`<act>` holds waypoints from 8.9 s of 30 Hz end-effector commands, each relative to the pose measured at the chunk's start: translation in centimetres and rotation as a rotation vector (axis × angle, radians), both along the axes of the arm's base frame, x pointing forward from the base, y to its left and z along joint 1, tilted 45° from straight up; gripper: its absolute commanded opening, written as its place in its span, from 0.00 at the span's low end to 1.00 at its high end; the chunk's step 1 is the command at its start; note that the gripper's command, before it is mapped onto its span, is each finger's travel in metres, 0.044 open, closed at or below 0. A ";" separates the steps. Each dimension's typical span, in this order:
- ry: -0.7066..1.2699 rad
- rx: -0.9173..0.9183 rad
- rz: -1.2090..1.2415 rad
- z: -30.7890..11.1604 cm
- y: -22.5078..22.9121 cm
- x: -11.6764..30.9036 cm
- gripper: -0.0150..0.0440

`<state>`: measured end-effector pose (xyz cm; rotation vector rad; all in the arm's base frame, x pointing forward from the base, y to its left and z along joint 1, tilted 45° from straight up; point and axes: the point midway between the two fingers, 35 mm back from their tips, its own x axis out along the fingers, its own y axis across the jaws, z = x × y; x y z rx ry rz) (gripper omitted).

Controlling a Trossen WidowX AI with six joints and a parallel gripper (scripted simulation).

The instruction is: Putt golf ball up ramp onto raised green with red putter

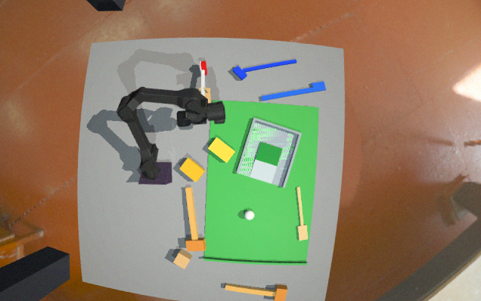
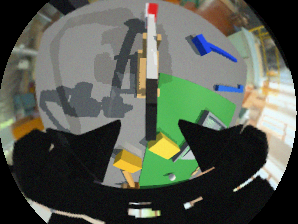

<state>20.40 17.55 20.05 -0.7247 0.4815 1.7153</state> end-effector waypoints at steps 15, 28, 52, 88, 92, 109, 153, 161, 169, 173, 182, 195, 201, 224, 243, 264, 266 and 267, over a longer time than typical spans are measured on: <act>0.006 0.004 -0.002 -1.8 1.7 -0.5 1.00; -0.001 0.010 0.000 -1.6 1.8 -0.4 0.69; -0.018 0.009 -0.037 0.8 -0.6 0.5 0.25; 0.380 -0.173 -0.576 -4.1 -14.1 8.4 0.25; 0.470 -0.200 -0.669 -6.0 -16.3 9.1 0.25; 0.868 -0.284 -1.041 -14.8 -25.9 8.8 0.25; 1.334 -0.328 -1.377 -27.7 -31.0 2.4 0.25; 1.334 -0.328 -1.377 -28.6 -30.2 2.3 0.25; 1.334 -0.327 -1.377 -29.5 -29.3 2.0 0.25; 1.334 -0.327 -1.377 -29.7 -29.1 2.0 0.25; 1.327 -0.338 -1.372 -29.5 -29.4 2.0 0.25; 1.332 -0.329 -1.378 -31.6 -31.4 1.6 0.25; 1.332 -0.329 -1.378 -31.6 -31.4 1.6 0.25; 1.340 -0.323 -1.371 -22.2 -21.4 3.7 0.25; 1.350 -0.323 -1.375 -18.9 -24.6 4.3 0.25; 1.350 -0.323 -1.375 -18.9 -24.6 4.3 0.25; 1.350 -0.323 -1.375 -18.9 -24.6 4.3 0.25; 1.350 -0.323 -1.375 -18.9 -24.6 4.3 0.25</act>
